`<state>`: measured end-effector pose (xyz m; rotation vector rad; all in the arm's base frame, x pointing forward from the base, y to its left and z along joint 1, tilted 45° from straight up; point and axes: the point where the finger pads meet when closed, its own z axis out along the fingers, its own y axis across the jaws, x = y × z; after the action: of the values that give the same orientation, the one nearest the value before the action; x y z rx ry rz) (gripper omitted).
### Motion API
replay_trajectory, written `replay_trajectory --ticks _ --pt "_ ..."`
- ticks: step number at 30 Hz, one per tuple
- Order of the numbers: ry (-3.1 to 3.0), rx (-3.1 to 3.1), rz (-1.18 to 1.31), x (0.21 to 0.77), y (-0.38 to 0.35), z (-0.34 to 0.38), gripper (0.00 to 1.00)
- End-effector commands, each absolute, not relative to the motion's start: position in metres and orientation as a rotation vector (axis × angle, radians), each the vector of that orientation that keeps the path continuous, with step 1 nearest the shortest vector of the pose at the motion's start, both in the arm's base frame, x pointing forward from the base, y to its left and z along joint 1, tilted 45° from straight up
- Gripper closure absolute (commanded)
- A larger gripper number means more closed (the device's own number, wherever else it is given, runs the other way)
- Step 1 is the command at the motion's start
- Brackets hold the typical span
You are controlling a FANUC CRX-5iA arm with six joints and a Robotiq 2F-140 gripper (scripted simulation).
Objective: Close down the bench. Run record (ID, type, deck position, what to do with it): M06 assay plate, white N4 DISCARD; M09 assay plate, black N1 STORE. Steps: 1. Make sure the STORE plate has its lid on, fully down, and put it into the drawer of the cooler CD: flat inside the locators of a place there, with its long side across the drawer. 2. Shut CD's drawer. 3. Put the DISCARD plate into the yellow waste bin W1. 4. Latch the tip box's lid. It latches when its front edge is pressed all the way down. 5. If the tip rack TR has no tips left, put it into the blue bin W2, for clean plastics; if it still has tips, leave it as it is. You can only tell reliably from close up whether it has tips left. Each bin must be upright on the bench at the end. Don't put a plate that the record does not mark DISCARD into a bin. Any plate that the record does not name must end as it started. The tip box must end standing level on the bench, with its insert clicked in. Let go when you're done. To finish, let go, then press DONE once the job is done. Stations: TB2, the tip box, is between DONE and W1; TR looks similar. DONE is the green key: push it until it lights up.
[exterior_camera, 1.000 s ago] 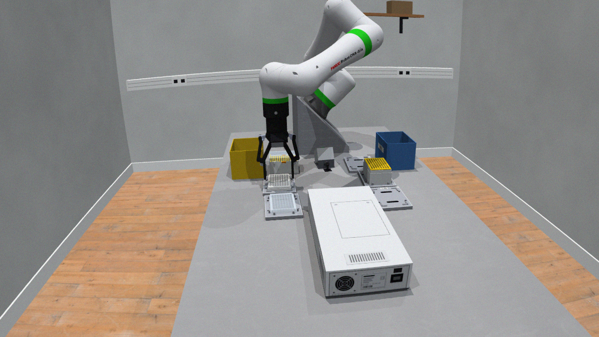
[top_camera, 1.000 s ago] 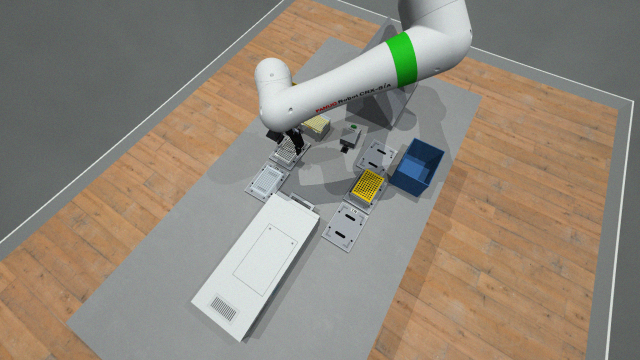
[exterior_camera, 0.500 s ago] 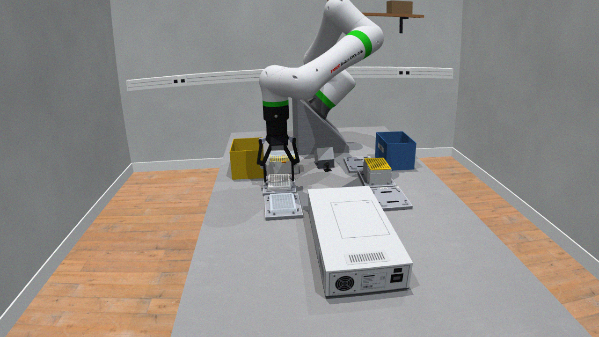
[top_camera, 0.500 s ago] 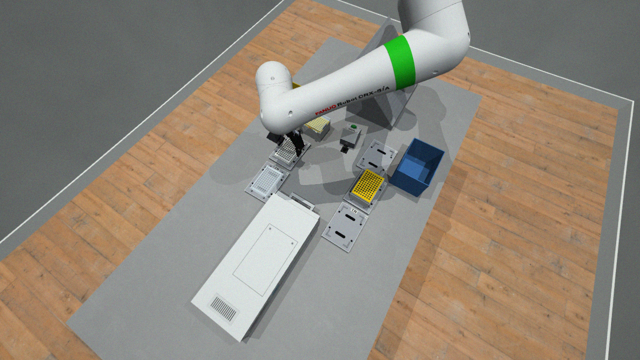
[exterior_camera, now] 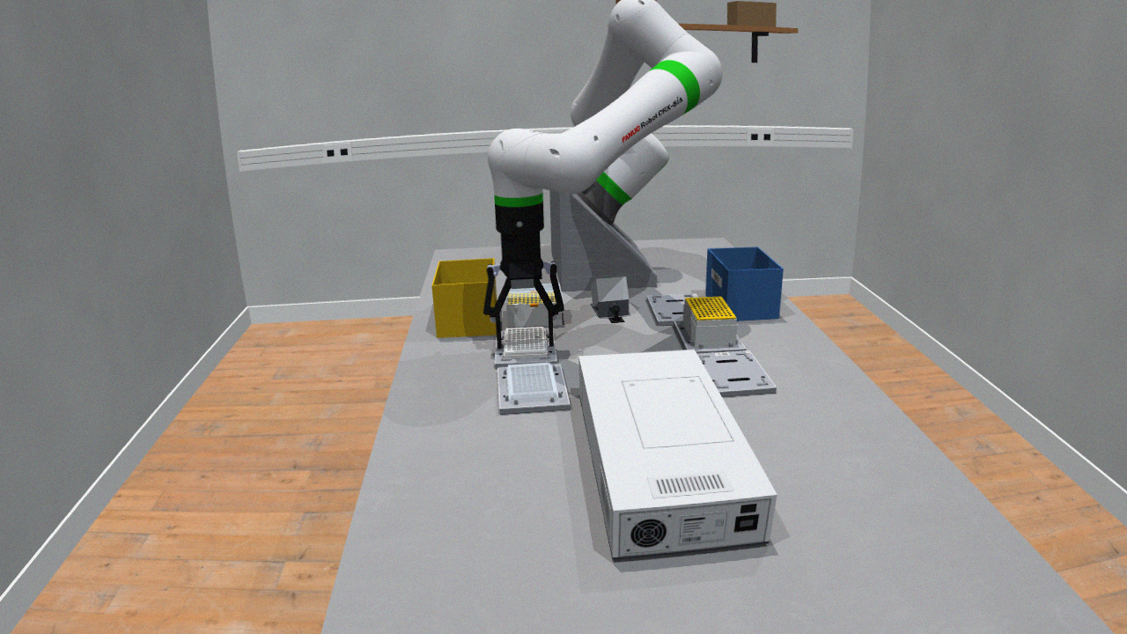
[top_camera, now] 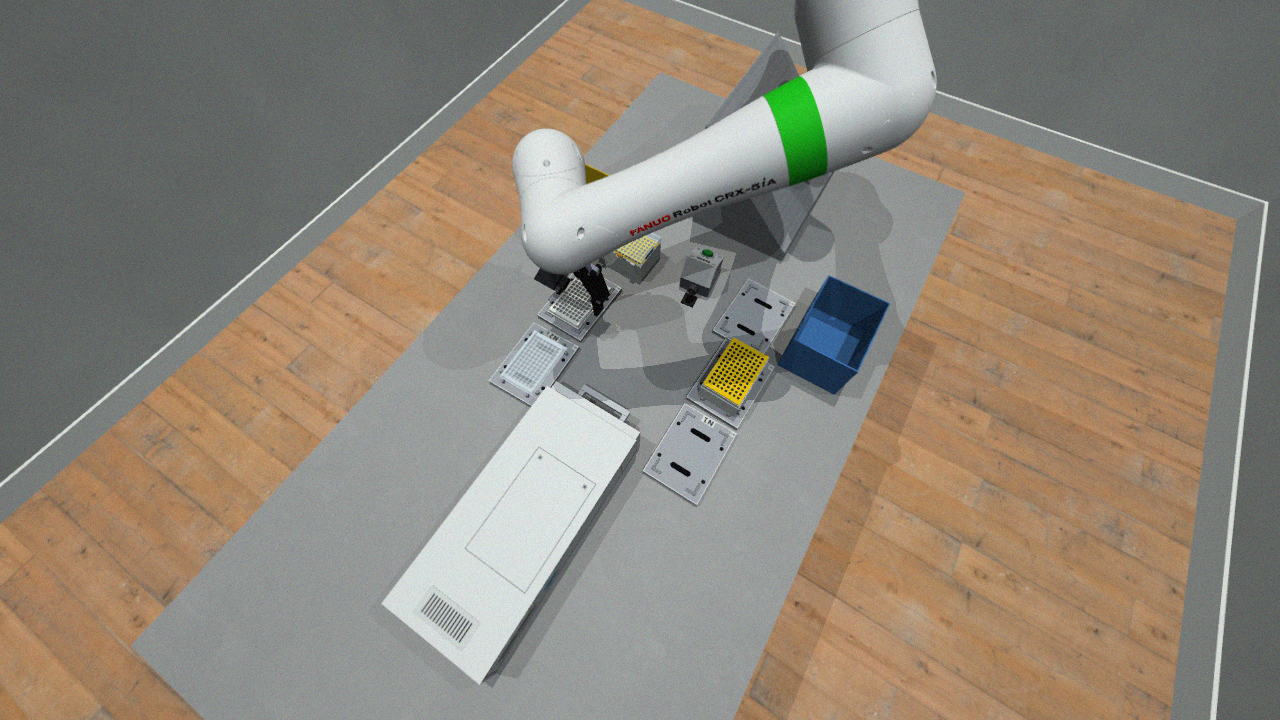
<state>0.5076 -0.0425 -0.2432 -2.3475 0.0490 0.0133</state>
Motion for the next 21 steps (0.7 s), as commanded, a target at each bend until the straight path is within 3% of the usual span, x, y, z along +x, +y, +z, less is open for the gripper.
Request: replay_trajectory --ticks 1,21 --pt "0.049 -2.349 0.011 0.5082 -0.0436 -0.2427 0.31" --pt "0.049 -2.349 0.011 0.5082 -0.0445 -0.2418 0.38"
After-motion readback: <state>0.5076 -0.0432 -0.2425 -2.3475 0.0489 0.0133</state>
